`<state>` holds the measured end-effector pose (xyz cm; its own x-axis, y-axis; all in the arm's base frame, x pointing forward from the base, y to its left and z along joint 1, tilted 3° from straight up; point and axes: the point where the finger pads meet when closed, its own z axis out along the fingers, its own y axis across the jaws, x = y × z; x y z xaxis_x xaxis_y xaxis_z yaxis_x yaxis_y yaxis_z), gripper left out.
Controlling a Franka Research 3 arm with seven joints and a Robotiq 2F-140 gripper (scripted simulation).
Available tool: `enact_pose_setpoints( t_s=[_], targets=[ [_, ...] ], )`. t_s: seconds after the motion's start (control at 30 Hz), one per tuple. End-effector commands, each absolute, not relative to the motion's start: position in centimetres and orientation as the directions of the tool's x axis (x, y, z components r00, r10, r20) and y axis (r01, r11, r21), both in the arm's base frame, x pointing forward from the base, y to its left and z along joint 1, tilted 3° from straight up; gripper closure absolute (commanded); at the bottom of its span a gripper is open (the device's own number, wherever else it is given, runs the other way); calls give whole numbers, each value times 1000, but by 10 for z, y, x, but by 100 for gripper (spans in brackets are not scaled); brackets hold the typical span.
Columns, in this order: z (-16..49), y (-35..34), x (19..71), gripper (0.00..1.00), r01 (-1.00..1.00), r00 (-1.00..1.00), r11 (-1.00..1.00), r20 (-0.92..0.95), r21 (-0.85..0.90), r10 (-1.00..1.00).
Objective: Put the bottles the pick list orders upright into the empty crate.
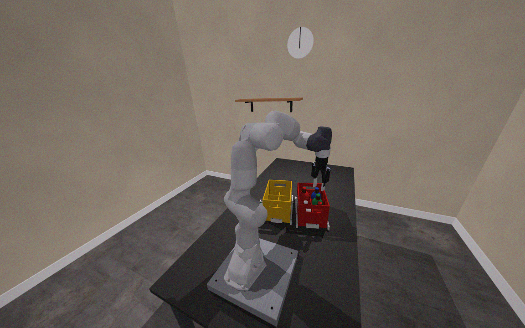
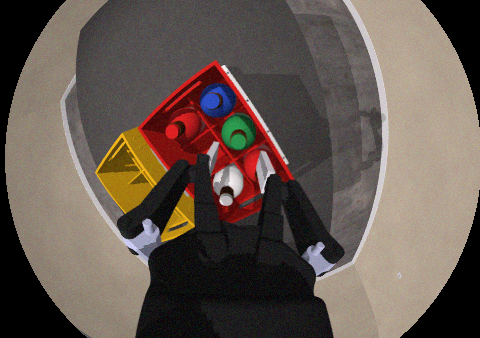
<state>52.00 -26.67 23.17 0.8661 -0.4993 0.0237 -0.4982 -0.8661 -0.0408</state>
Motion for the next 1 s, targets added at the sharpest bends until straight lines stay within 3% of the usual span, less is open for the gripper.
enact_pose_setpoints(
  t_s=[0.0,0.97],
  targets=[
    [229,-268,522,62,-488,871,-872,32,-43,-490],
    [193,-267,524,62,-488,871,-872,32,-43,-490]
  ],
)
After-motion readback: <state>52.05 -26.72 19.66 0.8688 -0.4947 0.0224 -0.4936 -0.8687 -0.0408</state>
